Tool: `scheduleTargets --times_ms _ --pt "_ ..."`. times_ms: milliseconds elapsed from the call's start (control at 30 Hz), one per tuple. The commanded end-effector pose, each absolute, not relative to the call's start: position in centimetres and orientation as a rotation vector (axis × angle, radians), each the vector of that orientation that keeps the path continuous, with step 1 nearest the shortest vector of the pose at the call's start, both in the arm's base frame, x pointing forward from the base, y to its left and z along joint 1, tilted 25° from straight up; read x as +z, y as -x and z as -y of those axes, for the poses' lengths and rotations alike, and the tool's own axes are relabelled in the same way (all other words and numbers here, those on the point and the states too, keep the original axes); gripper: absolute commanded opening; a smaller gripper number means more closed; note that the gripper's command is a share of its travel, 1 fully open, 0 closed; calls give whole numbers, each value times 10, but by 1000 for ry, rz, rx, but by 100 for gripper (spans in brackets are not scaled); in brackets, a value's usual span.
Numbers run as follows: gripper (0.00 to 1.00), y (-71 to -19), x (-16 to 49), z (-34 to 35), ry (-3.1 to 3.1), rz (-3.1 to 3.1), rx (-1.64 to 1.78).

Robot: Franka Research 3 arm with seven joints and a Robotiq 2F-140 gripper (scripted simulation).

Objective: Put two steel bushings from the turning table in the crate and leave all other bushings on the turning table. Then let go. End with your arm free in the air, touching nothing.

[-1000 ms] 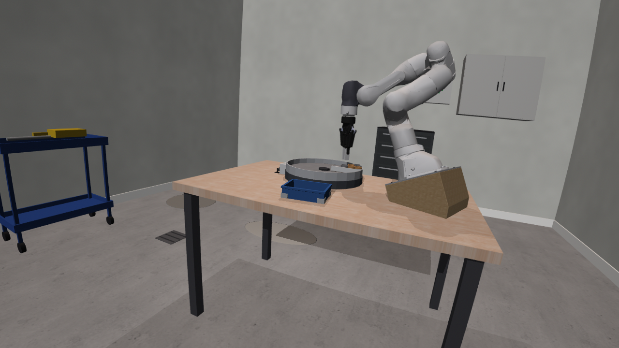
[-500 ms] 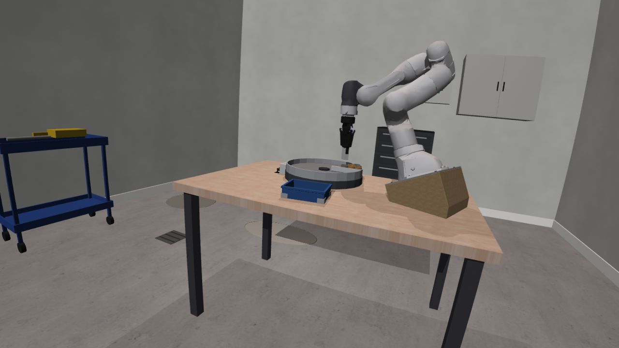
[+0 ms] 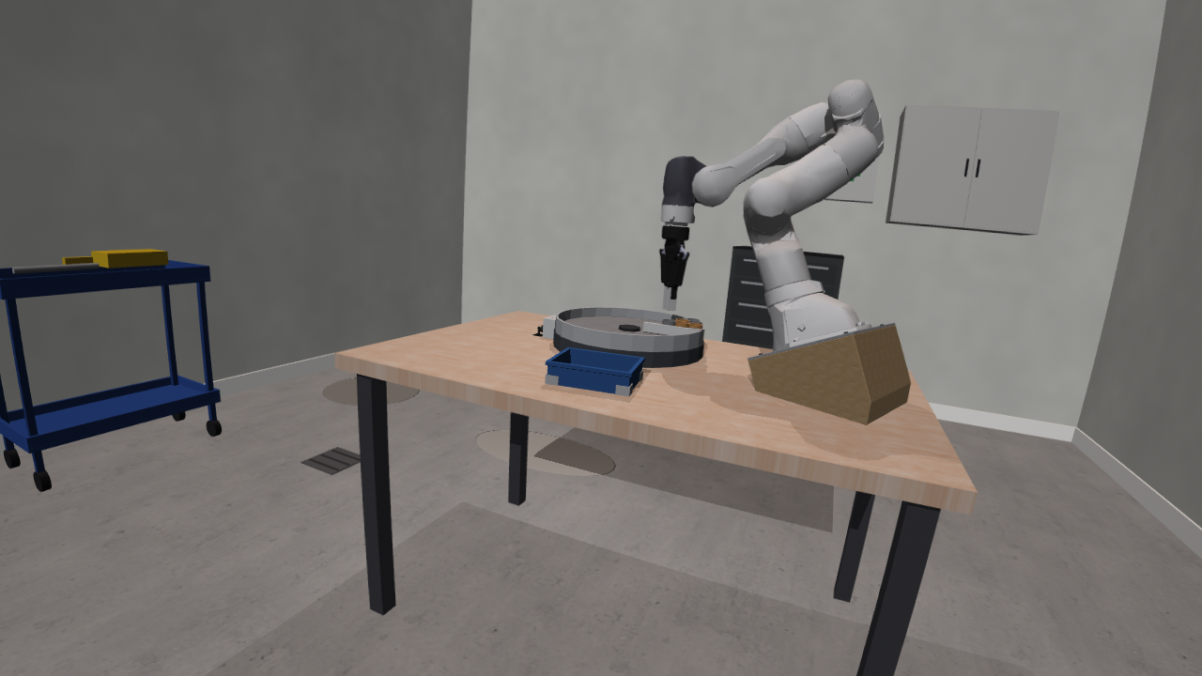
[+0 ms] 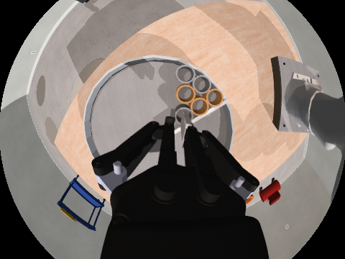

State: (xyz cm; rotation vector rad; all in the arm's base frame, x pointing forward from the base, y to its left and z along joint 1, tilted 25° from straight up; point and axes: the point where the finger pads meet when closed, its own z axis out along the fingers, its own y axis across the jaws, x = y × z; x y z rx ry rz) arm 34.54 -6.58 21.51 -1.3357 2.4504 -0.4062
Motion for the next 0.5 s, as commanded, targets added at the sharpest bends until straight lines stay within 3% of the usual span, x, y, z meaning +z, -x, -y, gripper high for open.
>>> scheduleTargets --times_ms 0,467 --pt "10 -345 215 65 1323 -2456 -404" --pt "10 -346 215 61 1323 -2455 -402"
